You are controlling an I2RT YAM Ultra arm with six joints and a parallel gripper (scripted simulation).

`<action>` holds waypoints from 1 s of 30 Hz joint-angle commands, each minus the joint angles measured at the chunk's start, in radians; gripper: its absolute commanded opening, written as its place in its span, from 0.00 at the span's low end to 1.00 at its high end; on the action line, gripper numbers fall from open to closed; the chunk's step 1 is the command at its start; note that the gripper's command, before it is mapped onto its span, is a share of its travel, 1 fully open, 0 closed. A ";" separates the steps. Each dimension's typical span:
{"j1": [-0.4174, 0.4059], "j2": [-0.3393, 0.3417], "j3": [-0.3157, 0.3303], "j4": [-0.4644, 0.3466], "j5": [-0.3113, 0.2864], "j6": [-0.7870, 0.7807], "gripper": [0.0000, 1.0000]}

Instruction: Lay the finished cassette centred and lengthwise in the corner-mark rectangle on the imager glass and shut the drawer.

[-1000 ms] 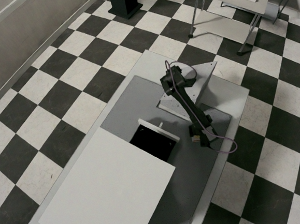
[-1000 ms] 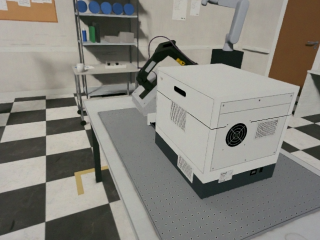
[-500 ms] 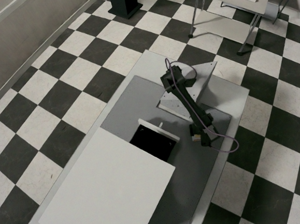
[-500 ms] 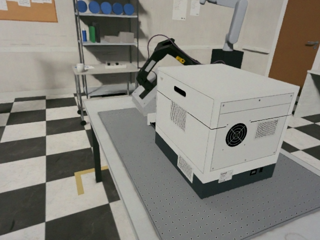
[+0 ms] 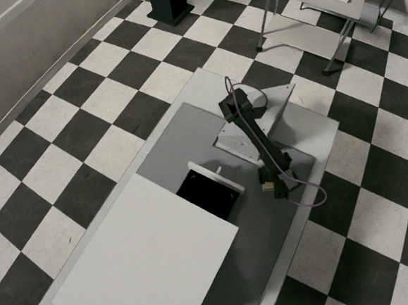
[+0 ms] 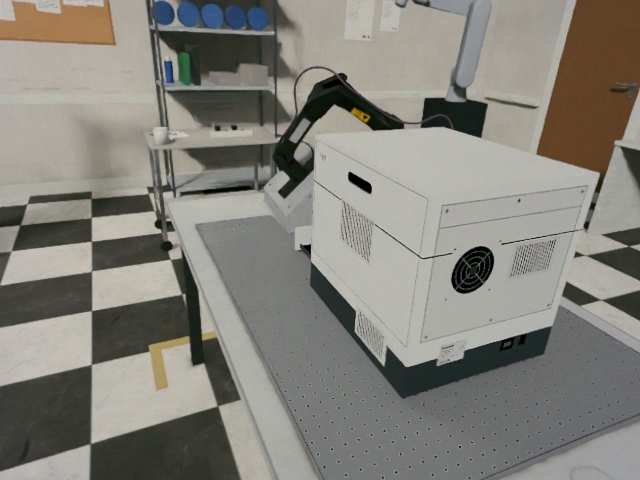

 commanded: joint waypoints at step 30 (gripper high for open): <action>0.043 -0.053 0.068 -0.079 -0.020 0.031 0.00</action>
